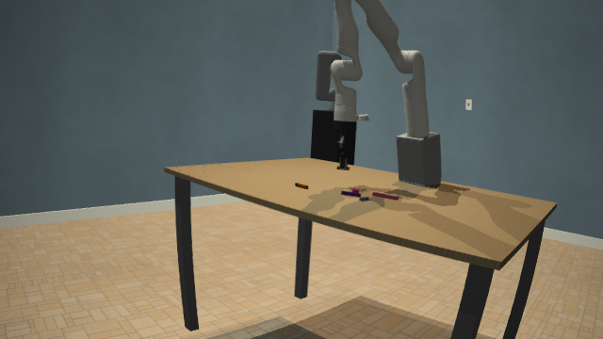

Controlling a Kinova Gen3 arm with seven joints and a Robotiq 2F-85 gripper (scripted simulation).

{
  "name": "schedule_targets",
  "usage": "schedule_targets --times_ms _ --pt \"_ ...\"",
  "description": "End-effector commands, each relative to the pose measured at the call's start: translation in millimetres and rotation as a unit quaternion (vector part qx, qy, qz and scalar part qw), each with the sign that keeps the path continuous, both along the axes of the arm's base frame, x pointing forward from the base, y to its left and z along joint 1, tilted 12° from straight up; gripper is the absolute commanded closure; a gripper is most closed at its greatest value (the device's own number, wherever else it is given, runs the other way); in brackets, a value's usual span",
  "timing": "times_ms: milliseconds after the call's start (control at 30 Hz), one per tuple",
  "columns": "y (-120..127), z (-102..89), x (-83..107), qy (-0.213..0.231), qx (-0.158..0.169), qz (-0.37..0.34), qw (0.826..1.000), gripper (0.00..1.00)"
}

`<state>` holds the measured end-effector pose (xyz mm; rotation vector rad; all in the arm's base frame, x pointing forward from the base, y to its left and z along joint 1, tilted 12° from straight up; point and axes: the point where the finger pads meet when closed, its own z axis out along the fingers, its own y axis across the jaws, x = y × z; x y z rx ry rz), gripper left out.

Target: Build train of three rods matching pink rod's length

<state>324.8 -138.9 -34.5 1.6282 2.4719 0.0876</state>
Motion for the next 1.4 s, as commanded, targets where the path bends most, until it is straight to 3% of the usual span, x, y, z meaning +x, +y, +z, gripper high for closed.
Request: schedule_targets --times_ms 0,300,1033,1367 --pt "-0.2 21.1 6.3 -0.014 0.001 -0.002 1.000 0.95" --pt "0.9 42.6 1.7 -0.014 0.001 -0.002 1.000 0.95" --pt "-0.9 44.5 5.0 -0.016 0.000 -0.008 1.000 0.95" --pt "-16.1 48.5 34.4 -0.031 -0.007 -0.063 0.998 0.95"
